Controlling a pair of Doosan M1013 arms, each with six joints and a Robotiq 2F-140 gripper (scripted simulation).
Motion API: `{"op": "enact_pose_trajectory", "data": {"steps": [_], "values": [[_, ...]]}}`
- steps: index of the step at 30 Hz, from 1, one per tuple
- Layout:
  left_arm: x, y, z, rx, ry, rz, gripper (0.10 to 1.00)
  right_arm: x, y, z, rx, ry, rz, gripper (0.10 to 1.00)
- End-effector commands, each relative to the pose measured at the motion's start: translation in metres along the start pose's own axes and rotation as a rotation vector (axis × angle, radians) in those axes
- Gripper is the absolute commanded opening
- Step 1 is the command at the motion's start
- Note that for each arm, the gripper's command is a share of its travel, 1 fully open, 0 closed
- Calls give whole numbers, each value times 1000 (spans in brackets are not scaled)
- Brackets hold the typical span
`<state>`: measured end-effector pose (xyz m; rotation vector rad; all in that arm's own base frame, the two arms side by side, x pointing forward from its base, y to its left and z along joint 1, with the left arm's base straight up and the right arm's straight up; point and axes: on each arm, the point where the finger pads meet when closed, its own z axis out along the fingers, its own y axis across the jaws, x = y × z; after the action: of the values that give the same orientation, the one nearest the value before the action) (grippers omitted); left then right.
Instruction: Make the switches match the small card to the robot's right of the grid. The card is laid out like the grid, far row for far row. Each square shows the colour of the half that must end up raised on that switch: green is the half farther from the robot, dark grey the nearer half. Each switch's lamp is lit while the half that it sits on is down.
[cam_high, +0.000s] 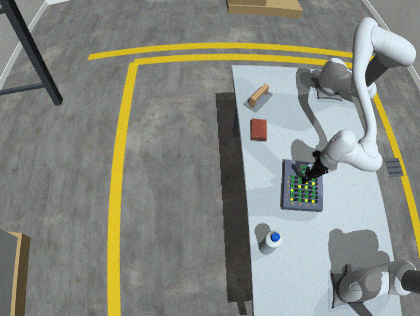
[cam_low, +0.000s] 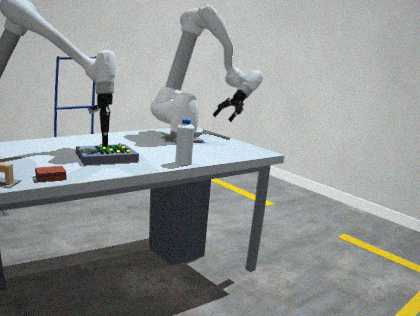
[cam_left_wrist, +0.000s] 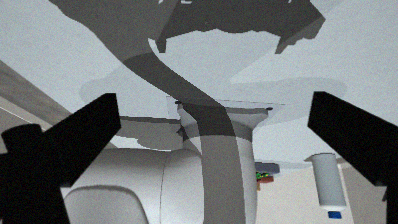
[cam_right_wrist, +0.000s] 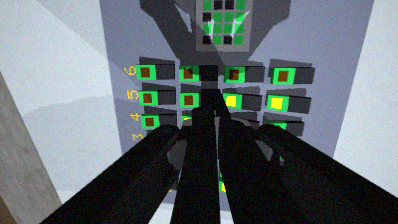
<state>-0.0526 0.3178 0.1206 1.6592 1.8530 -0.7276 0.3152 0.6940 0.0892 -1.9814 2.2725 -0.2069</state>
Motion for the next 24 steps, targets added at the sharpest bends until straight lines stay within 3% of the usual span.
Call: {"op": "enact_pose_trajectory", "data": {"steps": [1, 8, 24], "values": [[0, 0, 0, 0, 1, 0, 1000, 0, 0, -6, 0, -1, 0, 99], [0, 0, 0, 0, 1, 0, 1000, 0, 0, -20, 0, -1, 0, 99], [0, 0, 0, 0, 1, 0, 1000, 0, 8, -22, 0, -1, 0, 99]]}}
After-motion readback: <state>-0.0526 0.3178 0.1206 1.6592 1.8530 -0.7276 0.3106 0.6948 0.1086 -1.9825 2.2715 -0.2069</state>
